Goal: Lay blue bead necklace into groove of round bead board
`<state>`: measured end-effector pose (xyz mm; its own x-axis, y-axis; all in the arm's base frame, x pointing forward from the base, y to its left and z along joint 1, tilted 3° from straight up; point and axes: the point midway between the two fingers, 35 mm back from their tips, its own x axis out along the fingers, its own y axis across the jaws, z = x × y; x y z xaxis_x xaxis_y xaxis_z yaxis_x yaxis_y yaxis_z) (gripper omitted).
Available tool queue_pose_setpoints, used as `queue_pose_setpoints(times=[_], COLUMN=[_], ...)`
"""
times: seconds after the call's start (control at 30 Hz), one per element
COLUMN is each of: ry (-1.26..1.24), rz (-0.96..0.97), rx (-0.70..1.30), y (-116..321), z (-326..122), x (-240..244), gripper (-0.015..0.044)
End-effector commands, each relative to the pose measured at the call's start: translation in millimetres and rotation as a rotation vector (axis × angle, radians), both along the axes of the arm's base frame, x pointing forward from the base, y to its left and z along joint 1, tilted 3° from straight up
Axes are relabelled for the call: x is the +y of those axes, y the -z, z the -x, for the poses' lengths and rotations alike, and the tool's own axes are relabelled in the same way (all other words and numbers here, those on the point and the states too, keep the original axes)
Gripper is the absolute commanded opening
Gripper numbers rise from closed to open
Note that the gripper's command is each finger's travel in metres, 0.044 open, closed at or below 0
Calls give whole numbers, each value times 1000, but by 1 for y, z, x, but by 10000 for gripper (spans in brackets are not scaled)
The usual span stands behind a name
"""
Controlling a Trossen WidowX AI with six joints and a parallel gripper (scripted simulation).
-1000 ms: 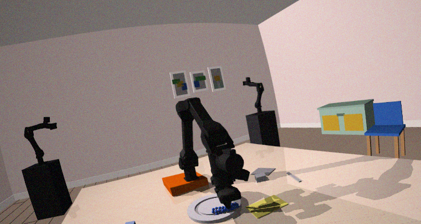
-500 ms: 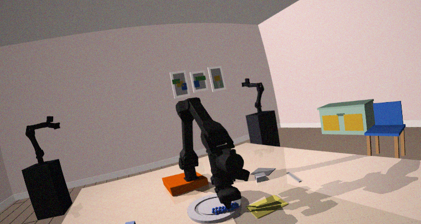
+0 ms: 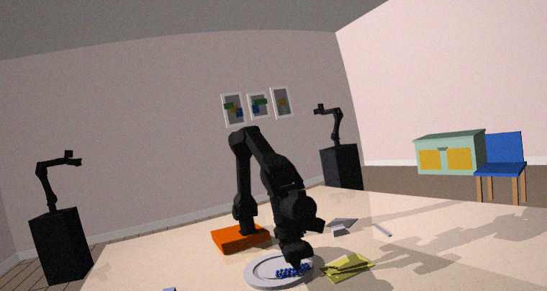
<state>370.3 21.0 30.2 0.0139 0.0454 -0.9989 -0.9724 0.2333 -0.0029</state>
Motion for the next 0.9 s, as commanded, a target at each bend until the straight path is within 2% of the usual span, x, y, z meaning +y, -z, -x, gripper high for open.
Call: queue_pose_setpoints(times=[0.0, 0.87], ry=[-5, -5], rz=[-2, -2], rx=[13, 13], y=[4, 16], z=[-3, -2], x=[-1, 0], gripper=[0, 0])
